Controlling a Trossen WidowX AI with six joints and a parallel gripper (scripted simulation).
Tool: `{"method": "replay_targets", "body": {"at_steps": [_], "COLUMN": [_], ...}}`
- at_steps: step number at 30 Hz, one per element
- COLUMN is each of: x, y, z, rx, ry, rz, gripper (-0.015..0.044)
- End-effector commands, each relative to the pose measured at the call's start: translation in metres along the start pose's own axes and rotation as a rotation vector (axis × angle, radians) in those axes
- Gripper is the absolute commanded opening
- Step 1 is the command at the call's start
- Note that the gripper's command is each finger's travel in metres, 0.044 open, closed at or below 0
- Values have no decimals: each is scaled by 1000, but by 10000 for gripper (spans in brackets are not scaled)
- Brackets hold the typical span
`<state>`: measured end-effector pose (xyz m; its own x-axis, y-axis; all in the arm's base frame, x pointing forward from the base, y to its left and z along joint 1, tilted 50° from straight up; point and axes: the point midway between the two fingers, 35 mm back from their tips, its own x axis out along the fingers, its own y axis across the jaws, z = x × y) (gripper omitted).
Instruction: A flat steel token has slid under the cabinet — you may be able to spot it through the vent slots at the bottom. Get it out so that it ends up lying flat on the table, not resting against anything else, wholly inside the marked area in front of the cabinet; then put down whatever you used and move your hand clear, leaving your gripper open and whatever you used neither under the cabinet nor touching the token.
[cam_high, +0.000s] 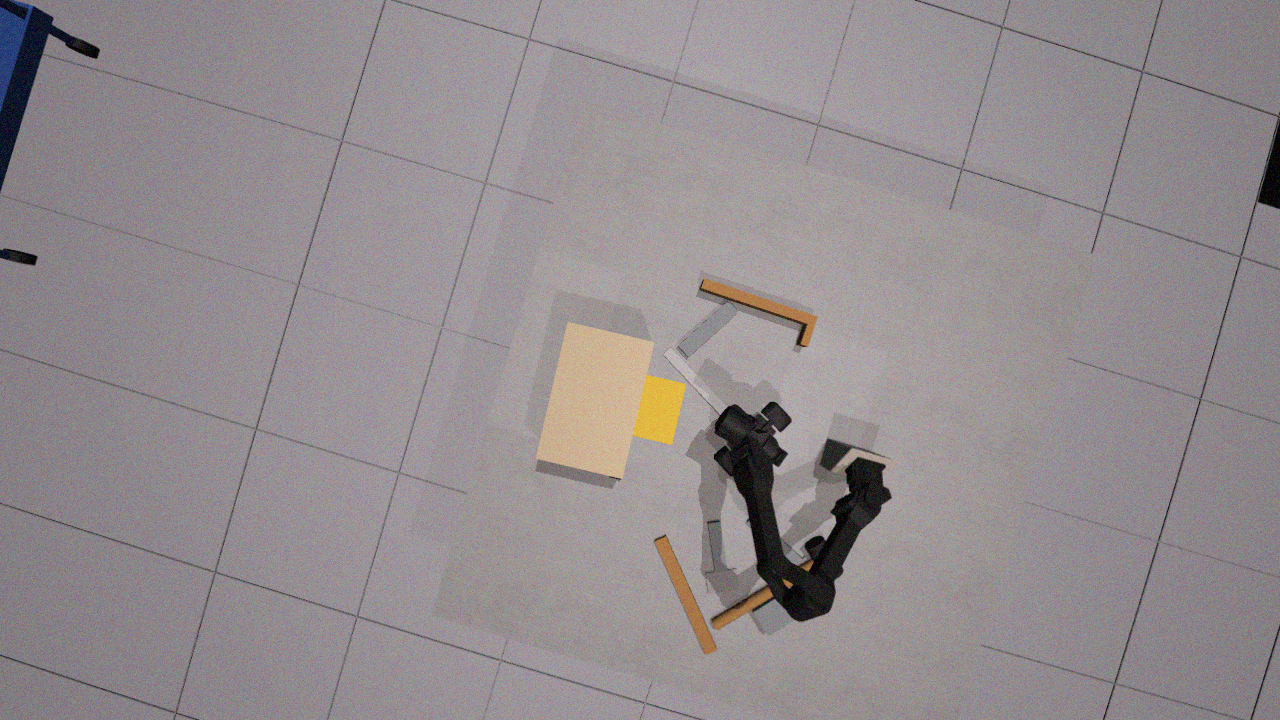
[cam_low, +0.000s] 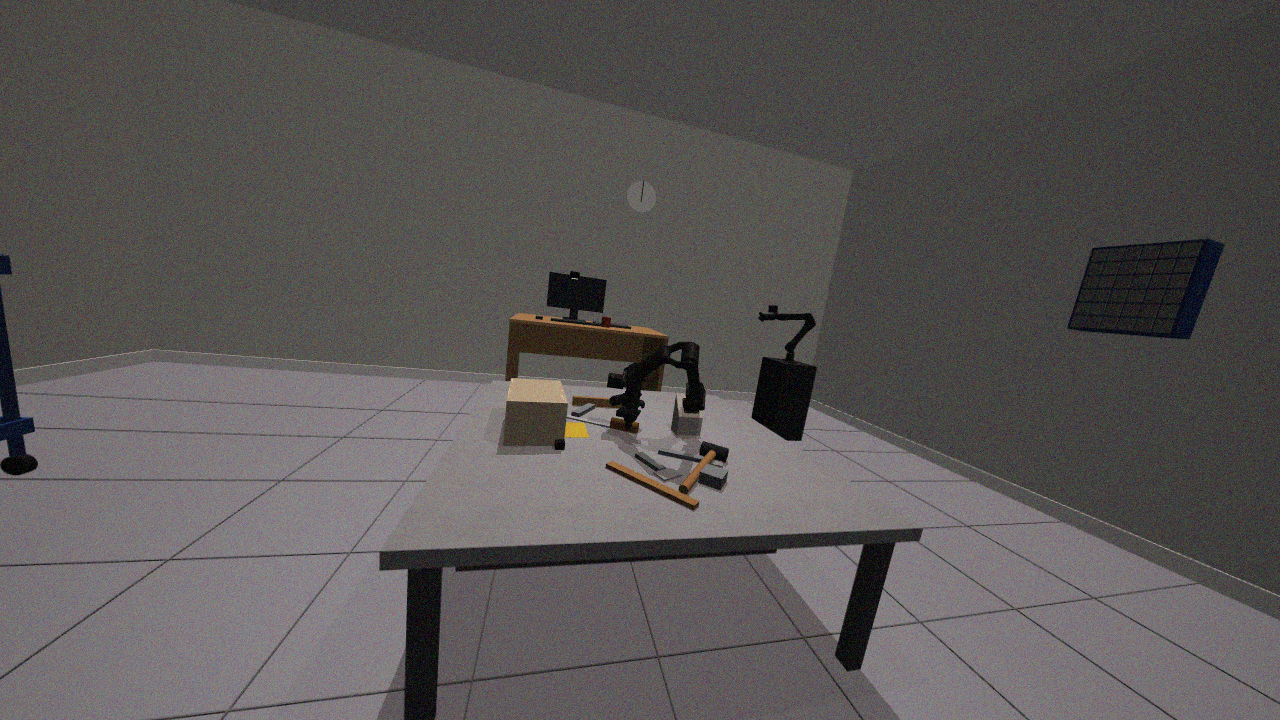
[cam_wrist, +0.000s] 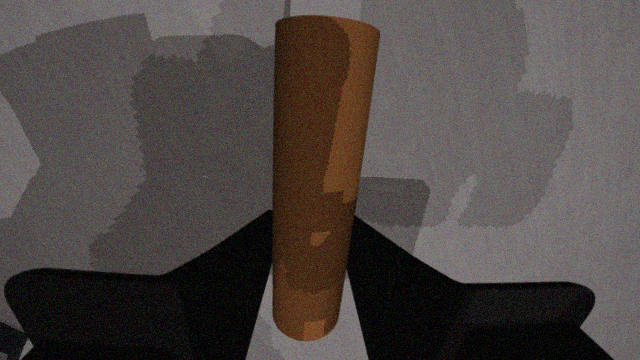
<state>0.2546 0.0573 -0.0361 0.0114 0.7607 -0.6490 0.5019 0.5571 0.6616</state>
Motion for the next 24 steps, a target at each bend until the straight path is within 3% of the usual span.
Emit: {"method": "replay_targets", "body": {"at_steps": [1,24], "x": [-2,-2], "y": [-4,-24], "z": [6,19], "rx": [3,3], "ry": [-7,-7], "rz": [-1,-1], "gripper": [0,0]}}
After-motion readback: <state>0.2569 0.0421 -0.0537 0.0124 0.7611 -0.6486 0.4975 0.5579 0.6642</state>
